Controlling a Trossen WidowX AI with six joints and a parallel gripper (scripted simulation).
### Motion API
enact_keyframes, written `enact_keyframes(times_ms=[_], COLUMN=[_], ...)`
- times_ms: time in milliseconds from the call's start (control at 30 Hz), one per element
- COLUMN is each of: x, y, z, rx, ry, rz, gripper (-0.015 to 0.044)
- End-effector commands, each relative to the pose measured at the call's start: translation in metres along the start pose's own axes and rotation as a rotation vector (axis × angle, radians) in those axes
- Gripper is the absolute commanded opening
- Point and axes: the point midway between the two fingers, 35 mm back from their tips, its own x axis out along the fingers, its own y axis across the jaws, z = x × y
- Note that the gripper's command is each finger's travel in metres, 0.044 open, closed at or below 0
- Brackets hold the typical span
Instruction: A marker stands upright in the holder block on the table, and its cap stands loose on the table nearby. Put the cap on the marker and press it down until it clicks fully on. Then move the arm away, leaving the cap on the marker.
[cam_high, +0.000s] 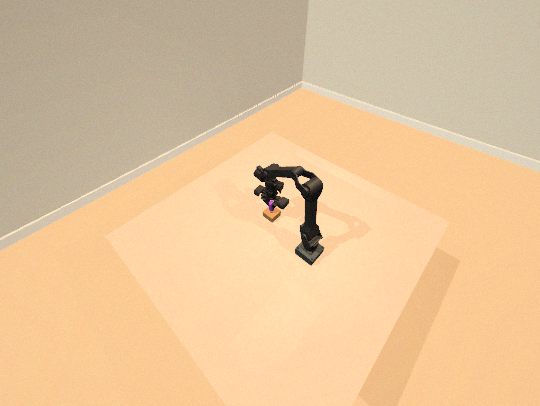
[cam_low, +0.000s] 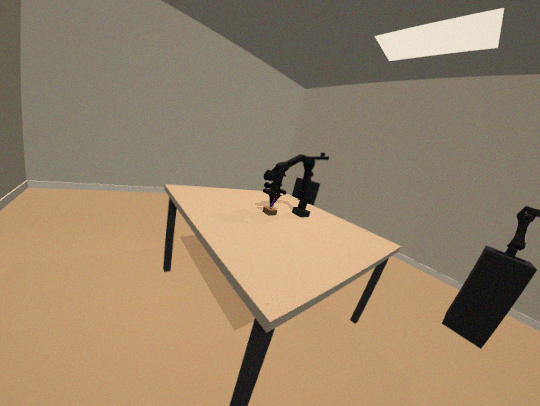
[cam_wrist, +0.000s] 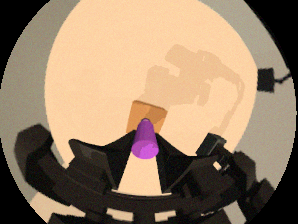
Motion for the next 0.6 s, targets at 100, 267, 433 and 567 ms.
enact_keyframes(times_ms=[100,267,433,567], x=[0.0,0.0,-0.002,-0.053], y=[0.0,0.0,0.0,0.002], z=[0.0,0.0,0.0,0.001], rx=[0.0,0.0,0.0,0.0], ry=[0.0,0.0,0.0,0.0], rz=[0.0,0.0,0.0,0.0], gripper=[0.0263,0.0394,0.044,0.044])
